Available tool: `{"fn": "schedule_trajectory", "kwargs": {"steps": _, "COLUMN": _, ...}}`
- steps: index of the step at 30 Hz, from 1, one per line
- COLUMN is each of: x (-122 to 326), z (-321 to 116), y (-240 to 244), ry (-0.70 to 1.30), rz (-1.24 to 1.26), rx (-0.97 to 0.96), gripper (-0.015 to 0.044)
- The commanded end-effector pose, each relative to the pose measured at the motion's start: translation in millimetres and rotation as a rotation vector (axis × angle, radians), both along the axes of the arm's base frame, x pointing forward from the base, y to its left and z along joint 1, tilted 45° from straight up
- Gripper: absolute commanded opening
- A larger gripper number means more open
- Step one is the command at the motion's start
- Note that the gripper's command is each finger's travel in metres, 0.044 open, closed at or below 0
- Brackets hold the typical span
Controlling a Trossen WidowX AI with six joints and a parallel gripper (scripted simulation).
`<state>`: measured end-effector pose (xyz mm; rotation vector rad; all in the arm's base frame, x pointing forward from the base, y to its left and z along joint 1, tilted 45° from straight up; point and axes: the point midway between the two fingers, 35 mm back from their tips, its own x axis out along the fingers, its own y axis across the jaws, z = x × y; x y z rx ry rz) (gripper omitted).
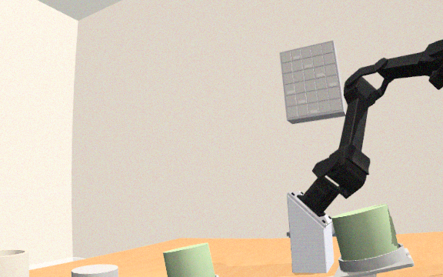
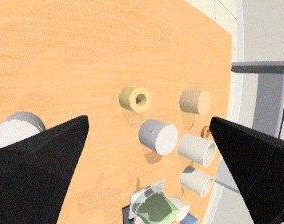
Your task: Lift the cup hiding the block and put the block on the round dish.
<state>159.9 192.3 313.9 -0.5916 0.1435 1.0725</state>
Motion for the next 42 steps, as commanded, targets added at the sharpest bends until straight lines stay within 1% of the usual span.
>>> {"fn": "schedule_trajectory", "kwargs": {"steps": 1, "x": 18.1, "z": -24.4, "y": -10.2, "ry": 0.063, "rz": -0.05, "rx": -0.06, "gripper": 0.044}}
{"fn": "schedule_trajectory", "kwargs": {"steps": 11, "x": 57.2, "z": -79.5, "y": -52.3, "ry": 0.25, "rz": -0.194, "rx": -0.152, "gripper": 0.044}}
{"fn": "schedule_trajectory", "kwargs": {"steps": 21, "x": 75.8, "z": -127.1, "y": -104.2, "ry": 0.462, "rz": -0.332, "rx": -0.156, "gripper": 0.044}}
{"fn": "schedule_trajectory", "kwargs": {"steps": 31, "x": 75.4, "z": -165.0, "y": -155.5, "ry": 0.67, "rz": -0.466, "rx": -0.066, "gripper": 0.044}}
{"fn": "schedule_trajectory", "kwargs": {"steps": 42, "x": 60.2, "z": -194.6, "y": -203.7, "ry": 0.861, "rz": -0.611, "rx": 0.133, "gripper": 0.044}}
